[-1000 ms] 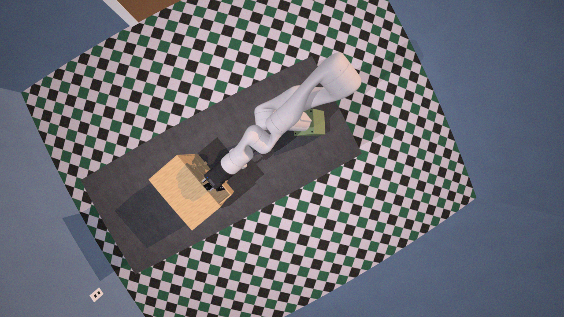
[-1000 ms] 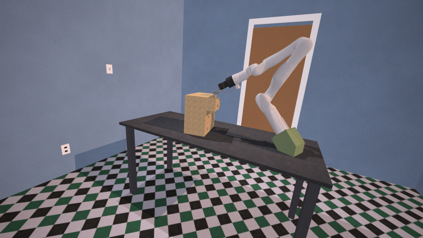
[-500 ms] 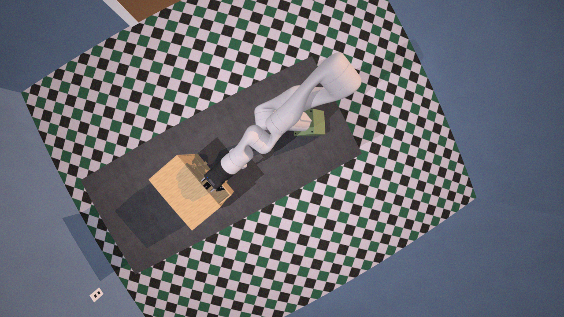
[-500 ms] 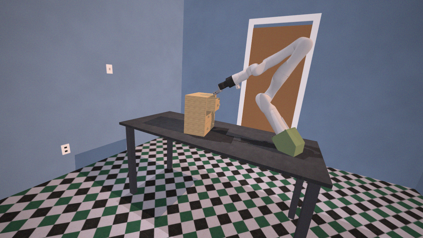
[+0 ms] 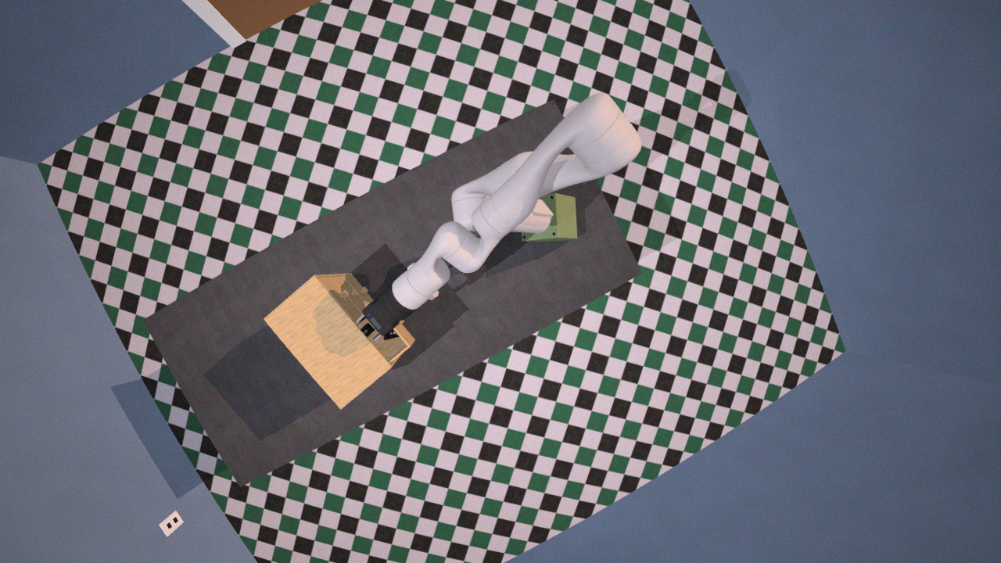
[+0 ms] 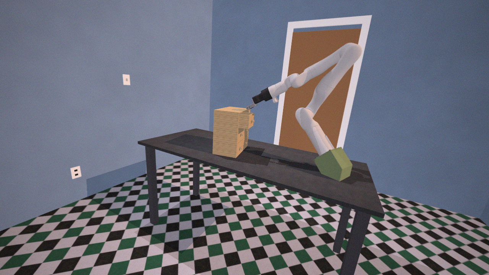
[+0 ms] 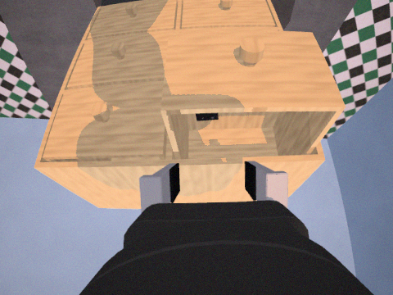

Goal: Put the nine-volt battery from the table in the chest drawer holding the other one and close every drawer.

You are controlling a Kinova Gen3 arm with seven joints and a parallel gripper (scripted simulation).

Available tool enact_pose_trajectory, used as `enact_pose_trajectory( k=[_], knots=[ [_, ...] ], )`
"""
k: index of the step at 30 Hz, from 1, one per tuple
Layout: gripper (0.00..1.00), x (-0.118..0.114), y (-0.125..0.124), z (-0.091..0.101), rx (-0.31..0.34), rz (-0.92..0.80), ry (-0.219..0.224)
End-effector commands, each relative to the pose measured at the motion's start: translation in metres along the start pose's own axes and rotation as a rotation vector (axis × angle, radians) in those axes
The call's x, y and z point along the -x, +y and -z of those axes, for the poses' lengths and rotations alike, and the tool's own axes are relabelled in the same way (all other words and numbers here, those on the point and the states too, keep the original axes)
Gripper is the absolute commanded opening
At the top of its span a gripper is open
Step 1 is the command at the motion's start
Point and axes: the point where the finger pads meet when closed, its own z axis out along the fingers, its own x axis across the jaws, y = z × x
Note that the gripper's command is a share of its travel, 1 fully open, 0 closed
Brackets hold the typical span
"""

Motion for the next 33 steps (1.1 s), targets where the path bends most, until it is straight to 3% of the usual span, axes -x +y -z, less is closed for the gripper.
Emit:
enact_pose_trajectory(
  k=[1, 23, 33],
  knots=[
    [1.0, 0.0, 0.0, 0.002, 0.003, 0.0, 0.001],
    [1.0, 0.0, -0.015, 0.033, -0.011, 0.002, -0.007],
    [1.0, 0.0, -0.03, 0.064, -0.018, 0.001, -0.008]
  ],
)
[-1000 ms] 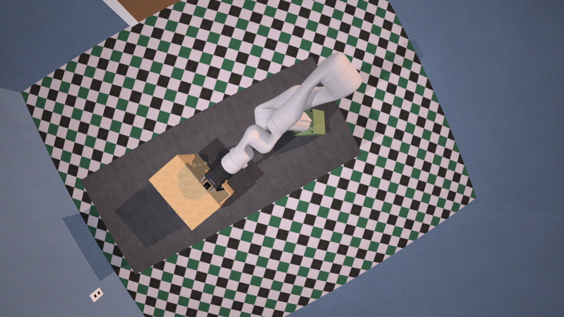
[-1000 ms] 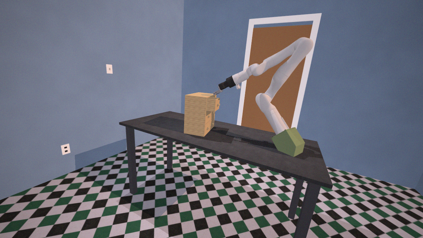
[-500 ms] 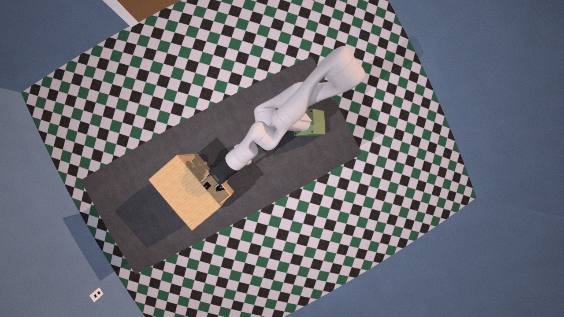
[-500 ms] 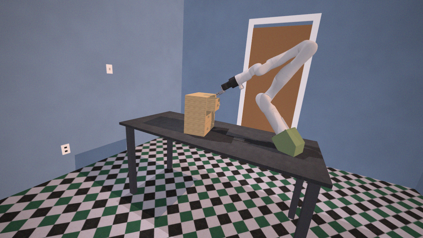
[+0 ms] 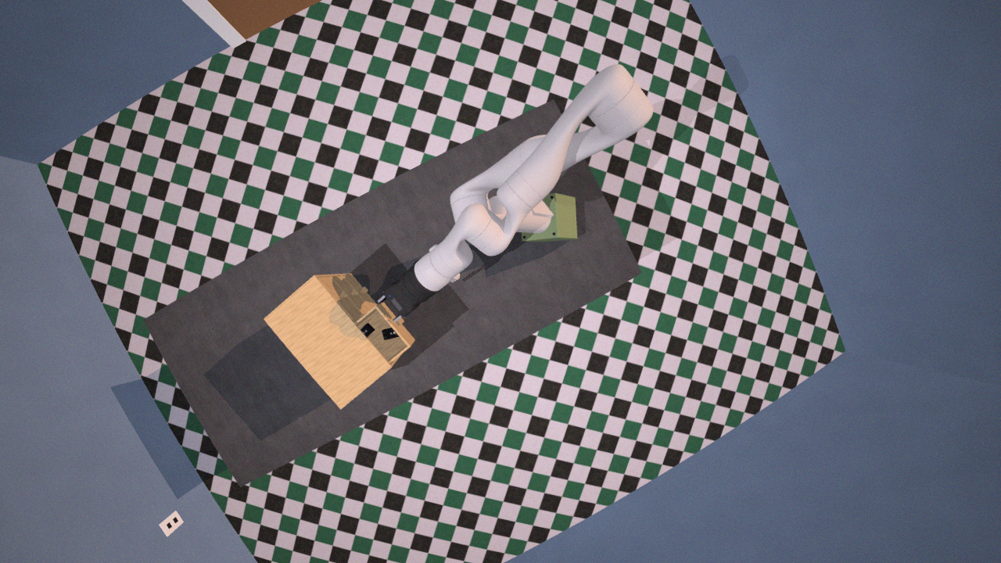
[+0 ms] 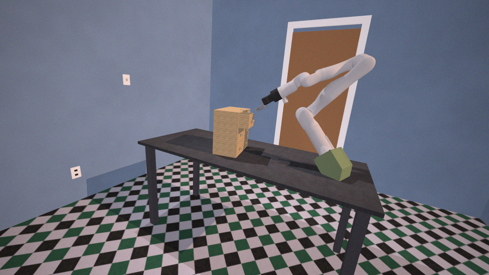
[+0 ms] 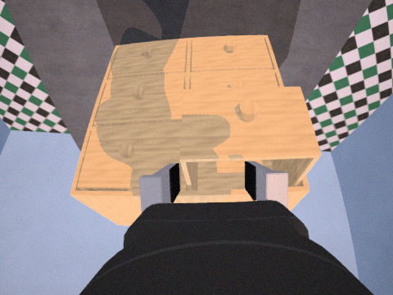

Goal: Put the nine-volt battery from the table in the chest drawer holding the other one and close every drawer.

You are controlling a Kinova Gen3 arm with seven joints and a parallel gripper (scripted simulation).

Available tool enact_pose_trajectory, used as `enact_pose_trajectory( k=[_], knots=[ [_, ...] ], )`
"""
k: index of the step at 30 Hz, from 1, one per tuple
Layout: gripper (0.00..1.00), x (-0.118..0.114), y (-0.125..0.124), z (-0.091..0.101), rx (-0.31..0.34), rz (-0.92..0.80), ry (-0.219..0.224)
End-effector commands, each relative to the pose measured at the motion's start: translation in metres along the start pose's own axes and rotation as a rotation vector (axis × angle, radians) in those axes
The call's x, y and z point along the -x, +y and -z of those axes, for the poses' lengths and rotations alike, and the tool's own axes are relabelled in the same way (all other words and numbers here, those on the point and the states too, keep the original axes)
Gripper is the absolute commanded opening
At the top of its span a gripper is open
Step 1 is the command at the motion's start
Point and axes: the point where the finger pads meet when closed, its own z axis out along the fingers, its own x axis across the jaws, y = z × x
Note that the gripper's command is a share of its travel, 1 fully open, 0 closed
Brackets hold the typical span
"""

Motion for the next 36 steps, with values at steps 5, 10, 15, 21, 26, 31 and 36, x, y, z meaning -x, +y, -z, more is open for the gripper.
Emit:
enact_pose_trajectory(
  k=[5, 10, 15, 21, 26, 31, 36],
  knots=[
    [1.0, -0.004, -0.004, 0.028, 0.033, 0.004, 0.016],
    [1.0, -0.003, -0.009, 0.037, 0.038, 0.003, 0.019],
    [1.0, -0.003, -0.017, 0.052, 0.048, 0.003, 0.024],
    [1.0, -0.003, -0.023, 0.063, 0.051, 0.003, 0.023],
    [1.0, -0.003, -0.025, 0.066, 0.051, 0.003, 0.023],
    [1.0, -0.002, -0.027, 0.07, 0.051, 0.003, 0.023],
    [1.0, -0.002, -0.028, 0.071, 0.051, 0.003, 0.023]
  ],
)
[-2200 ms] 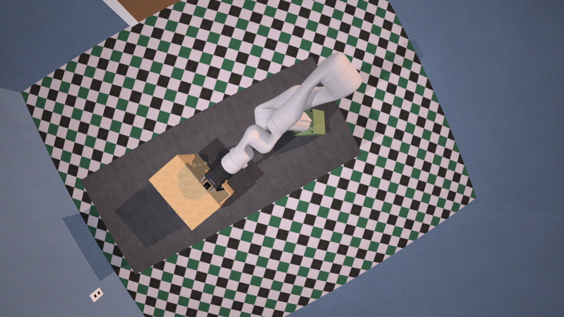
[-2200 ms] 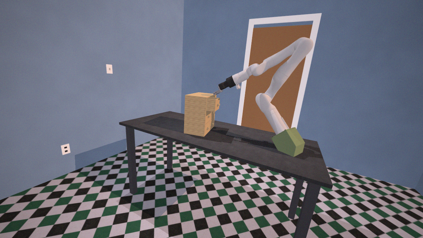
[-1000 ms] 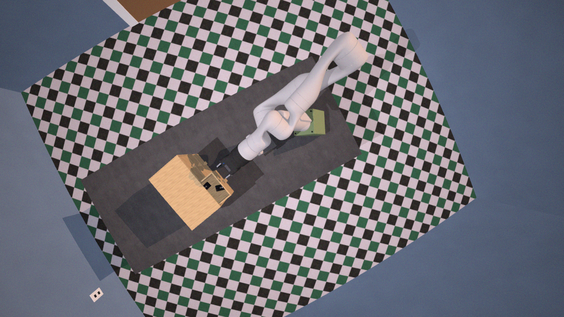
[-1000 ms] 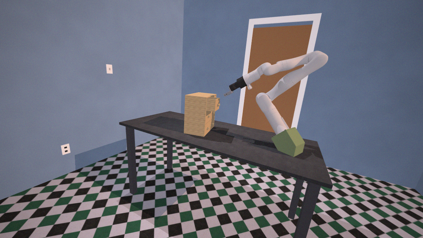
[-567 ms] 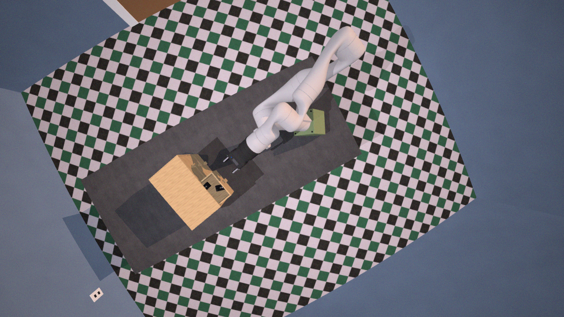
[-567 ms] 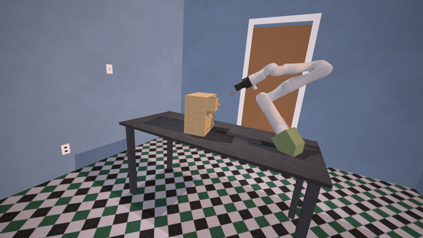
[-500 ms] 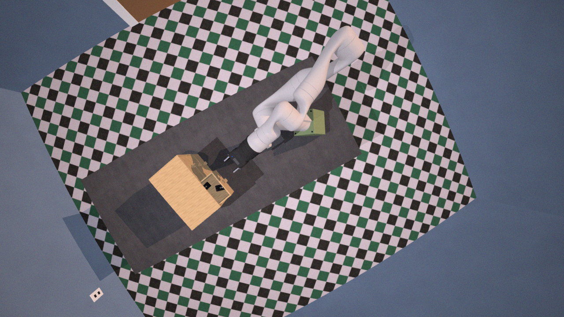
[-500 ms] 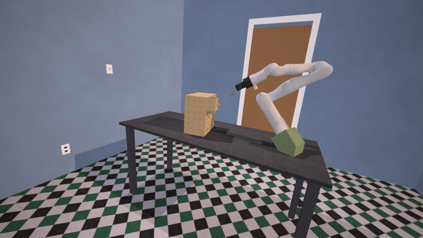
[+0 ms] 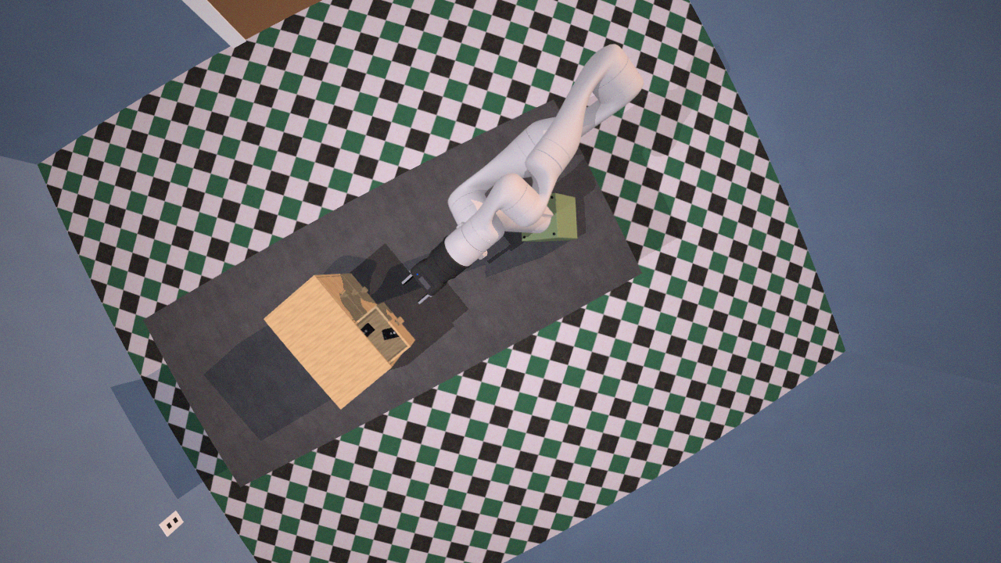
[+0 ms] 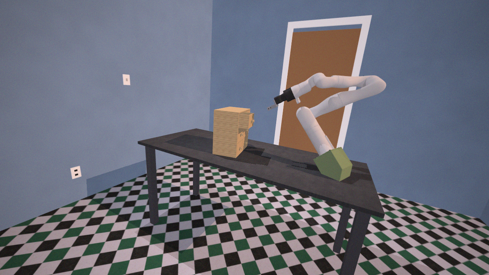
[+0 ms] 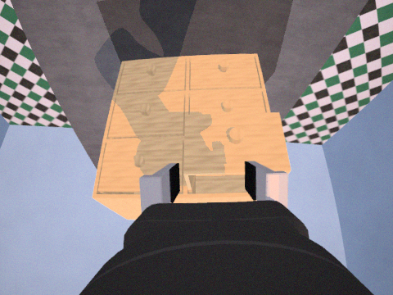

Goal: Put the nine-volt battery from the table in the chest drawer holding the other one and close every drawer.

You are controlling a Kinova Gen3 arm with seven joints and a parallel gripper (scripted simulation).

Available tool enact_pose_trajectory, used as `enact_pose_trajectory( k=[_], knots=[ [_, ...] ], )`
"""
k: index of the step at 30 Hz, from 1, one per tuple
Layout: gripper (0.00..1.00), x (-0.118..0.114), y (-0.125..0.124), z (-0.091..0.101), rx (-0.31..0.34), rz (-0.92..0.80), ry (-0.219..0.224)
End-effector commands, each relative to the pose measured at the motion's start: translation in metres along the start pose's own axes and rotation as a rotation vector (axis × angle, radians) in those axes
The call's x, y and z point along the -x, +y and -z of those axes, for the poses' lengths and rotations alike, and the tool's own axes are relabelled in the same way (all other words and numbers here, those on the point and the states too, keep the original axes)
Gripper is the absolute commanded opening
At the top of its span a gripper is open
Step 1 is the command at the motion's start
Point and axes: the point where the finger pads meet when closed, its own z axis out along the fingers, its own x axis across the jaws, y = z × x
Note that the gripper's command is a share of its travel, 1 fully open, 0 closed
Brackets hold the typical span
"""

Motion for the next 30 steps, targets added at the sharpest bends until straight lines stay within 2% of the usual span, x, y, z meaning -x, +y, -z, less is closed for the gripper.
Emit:
enact_pose_trajectory(
  k=[1, 22, 30],
  knots=[
    [1.0, -0.0006, 0.0015, 0.0011, 0.006, 0.0, 0.002],
    [1.0, -0.0007, 0.0024, 0.0017, -0.024, 0.0, 0.003],
    [1.0, -0.0006, 0.0045, 0.0029, -0.088, 0.0, 0.003]
  ],
)
